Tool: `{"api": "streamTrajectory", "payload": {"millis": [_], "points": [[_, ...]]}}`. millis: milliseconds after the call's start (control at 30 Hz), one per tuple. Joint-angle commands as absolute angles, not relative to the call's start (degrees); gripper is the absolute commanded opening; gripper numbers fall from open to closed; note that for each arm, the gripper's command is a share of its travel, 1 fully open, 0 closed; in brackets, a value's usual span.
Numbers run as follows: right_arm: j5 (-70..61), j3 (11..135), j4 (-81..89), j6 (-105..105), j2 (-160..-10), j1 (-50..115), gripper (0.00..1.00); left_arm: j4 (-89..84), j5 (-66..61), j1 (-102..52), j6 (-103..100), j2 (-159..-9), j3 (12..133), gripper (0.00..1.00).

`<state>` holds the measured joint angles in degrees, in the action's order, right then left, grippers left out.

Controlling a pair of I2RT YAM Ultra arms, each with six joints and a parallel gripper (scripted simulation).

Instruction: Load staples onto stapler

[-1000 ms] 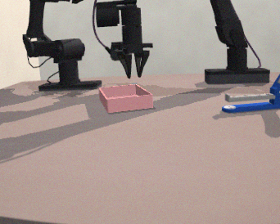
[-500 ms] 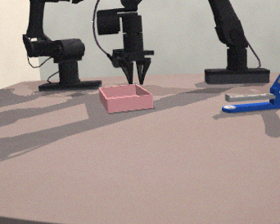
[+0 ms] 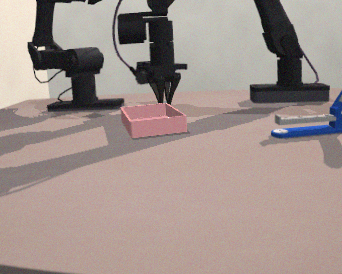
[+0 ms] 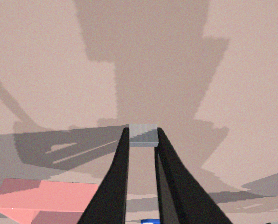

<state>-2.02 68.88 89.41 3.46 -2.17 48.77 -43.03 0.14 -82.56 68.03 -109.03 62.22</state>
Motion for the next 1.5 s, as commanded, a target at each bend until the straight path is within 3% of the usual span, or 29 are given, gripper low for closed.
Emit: {"api": "streamTrajectory", "payload": {"millis": [0,267,300,400,433,1467], "points": [[-1.9,69.8,89.8,3.4,-2.2,48.4,1.0,-42.9,0.0,-82.4,68.2,-108.9,62.3,0.18],[-1.9,69.8,89.8,3.4,-2.2,48.4,1.0,-42.3,0.0,-82.3,68.4,-108.7,61.4,0.1],[-1.9,69.8,89.8,3.4,-2.2,48.4,1.0,-42.5,0.0,-82.3,68.4,-108.7,61.4,0.0],[-1.9,69.8,89.8,3.4,-2.2,48.4,1.0,-42.6,0.0,-82.3,68.4,-108.7,61.4,0.0],[-1.9,69.8,89.8,3.4,-2.2,48.4,1.0,-42.6,0.0,-82.3,68.4,-108.7,61.4,0.09],[-1.9,69.8,89.8,3.4,-2.2,48.4,1.0,-46.1,-2.1,-82.8,70.0,-106.2,64.6,0.09]]}}
